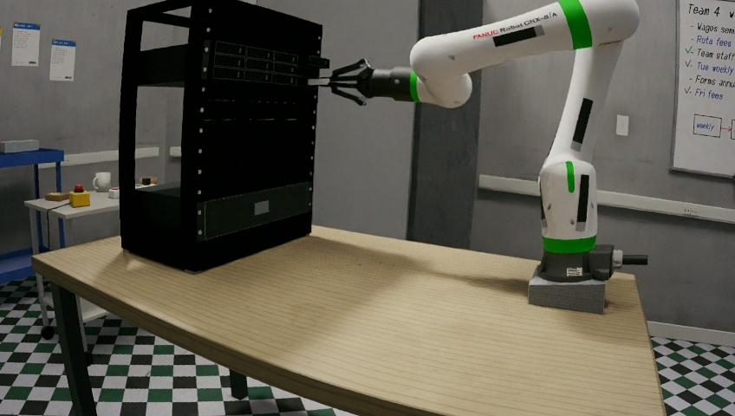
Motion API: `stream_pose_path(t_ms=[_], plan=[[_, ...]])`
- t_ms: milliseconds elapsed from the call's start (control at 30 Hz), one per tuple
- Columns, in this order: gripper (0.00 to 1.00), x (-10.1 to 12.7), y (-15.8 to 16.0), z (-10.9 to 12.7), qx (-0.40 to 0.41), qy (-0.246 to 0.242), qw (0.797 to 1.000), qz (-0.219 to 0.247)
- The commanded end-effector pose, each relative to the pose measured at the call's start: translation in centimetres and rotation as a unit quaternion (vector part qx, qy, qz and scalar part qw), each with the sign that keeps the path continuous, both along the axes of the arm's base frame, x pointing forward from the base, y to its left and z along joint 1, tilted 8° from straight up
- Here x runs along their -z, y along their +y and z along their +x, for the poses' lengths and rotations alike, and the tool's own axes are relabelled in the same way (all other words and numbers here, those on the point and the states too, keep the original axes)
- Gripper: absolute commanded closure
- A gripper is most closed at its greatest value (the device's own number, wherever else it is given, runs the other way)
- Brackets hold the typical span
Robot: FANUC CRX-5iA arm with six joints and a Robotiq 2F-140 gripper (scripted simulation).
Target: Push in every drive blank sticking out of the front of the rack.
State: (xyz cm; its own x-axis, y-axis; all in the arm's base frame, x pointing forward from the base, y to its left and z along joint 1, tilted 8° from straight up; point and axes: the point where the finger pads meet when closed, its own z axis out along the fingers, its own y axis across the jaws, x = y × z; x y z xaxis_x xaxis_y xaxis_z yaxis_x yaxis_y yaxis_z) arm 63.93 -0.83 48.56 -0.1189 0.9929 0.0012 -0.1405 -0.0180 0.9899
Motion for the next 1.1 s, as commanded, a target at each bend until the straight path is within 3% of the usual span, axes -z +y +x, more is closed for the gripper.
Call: stream_pose_path(t_ms=[0, 1067], plan=[[0.9, -0.13, 0.0, 0.02, 0.0, -0.001, 1.0, 0.0], [0.9, -0.21, 0.07, 0.58, 0.0, -0.001, 1.0, 0.0]])
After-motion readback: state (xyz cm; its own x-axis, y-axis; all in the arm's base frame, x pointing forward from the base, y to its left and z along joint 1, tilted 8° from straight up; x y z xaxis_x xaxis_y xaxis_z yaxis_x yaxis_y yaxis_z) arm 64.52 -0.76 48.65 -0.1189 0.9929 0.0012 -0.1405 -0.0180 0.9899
